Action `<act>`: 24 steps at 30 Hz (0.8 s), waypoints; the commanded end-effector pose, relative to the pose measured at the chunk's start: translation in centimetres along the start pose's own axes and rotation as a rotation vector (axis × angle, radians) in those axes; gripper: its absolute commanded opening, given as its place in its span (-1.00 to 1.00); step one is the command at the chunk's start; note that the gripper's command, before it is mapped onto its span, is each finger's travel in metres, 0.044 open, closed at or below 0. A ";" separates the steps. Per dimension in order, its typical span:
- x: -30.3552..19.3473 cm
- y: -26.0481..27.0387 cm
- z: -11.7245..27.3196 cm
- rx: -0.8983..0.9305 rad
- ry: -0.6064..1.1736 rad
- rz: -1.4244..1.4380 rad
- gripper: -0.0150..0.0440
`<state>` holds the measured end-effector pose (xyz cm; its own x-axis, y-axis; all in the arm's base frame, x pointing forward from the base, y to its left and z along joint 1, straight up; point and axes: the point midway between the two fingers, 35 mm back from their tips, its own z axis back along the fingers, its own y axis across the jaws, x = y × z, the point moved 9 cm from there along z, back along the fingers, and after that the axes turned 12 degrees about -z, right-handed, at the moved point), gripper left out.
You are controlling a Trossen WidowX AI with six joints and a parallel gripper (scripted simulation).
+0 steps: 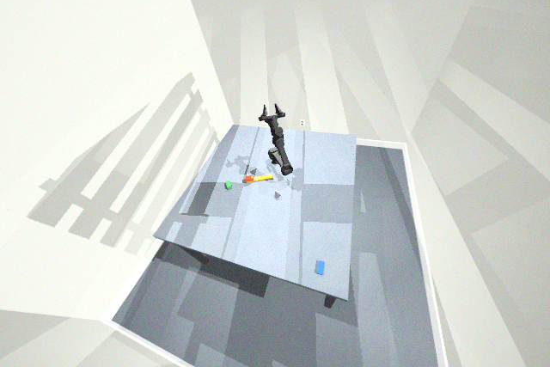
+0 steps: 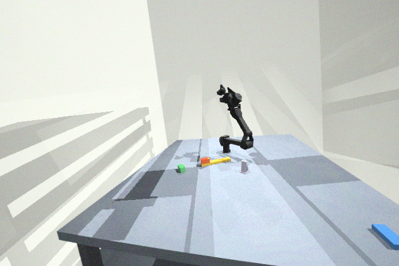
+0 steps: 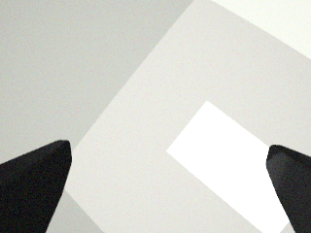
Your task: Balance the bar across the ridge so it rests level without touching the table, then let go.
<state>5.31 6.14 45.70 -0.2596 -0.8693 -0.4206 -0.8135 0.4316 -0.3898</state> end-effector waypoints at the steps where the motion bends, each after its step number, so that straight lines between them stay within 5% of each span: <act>1: 0.0 0.0 0.0 0.000 -0.004 -0.002 0.78; 4: 0.6 0.5 -0.7 0.002 -0.054 -0.034 0.58; 24: 7.2 2.5 -4.7 -0.006 -0.503 -0.278 0.58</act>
<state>-0.31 1.19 45.66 0.1693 -0.7699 -0.6153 -0.8262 0.2295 -0.5145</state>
